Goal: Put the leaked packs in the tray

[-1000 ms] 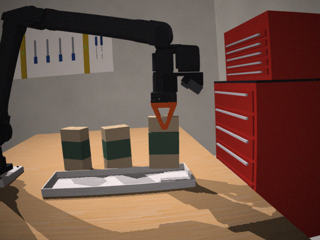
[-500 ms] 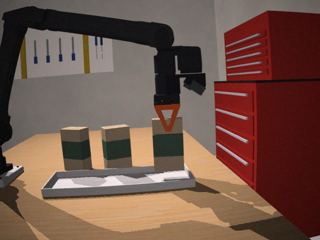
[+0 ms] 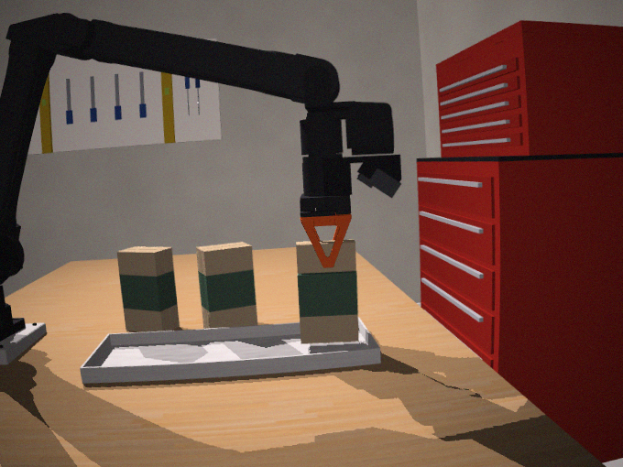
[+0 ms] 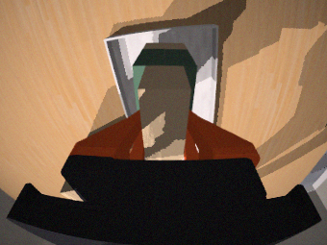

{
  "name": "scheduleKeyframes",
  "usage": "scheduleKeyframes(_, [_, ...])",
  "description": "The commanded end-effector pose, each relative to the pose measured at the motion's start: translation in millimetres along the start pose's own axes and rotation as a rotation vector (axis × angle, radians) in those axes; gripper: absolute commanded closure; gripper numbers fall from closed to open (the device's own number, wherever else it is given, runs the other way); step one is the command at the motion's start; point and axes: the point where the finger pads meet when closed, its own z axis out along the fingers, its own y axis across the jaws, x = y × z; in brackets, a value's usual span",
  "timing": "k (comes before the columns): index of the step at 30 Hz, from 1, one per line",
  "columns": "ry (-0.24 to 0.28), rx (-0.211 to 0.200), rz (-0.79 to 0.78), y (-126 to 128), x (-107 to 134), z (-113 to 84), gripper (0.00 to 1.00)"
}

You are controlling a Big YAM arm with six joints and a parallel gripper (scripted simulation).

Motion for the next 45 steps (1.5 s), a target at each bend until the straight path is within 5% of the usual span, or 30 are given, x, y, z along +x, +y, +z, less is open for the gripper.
scheduleKeyframes(1, [-0.045,0.001,-0.017,5.1,-10.7,-23.0,0.75])
scheduleKeyframes(31, [-0.045,0.001,-0.017,5.1,-10.7,-23.0,0.75])
scheduleKeyframes(32, [-0.045,0.001,-0.017,5.1,-10.7,-23.0,0.22])
scheduleKeyframes(45, [-0.035,0.001,-0.016,4.9,-10.7,-17.2,0.22])
